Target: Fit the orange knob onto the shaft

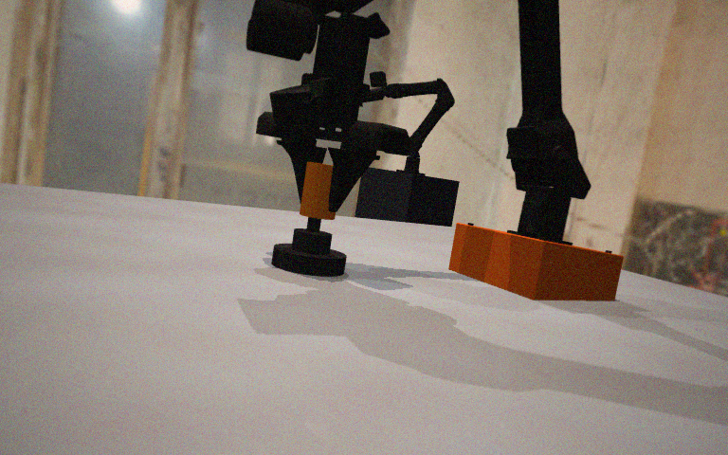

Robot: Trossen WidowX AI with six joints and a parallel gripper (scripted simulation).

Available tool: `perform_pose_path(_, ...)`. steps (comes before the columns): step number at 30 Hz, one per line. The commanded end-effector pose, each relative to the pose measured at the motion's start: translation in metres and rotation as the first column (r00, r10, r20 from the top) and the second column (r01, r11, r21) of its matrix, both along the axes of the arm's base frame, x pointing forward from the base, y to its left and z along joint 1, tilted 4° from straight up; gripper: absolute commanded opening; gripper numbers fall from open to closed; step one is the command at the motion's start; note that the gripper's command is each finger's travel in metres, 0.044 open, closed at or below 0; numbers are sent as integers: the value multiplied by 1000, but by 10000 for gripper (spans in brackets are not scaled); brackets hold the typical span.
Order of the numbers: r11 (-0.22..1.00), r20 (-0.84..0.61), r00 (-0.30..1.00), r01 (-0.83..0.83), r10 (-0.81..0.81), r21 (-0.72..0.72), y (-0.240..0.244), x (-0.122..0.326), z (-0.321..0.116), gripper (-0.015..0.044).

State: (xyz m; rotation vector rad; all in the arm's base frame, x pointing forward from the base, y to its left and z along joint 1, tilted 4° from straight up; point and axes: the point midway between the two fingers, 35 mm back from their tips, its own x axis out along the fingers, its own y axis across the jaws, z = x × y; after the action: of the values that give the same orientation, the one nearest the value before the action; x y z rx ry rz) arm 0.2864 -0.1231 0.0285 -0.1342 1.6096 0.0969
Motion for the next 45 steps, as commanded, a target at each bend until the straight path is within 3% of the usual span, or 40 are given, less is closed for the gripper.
perform_pose_path(1, 1000, -4, 1000, -4, 4, 1, 1, -2, 1, 0)
perform_pose_path(7, 1000, -4, 1000, -13, 13, 1, 1, -2, 5, 0)
perform_pose_path(14, 977, -8, 977, -212, 212, 10, 1, 0, 4, 0)
perform_pose_path(45, 977, -8, 977, -212, 212, 10, -2, 4, 4, 0)
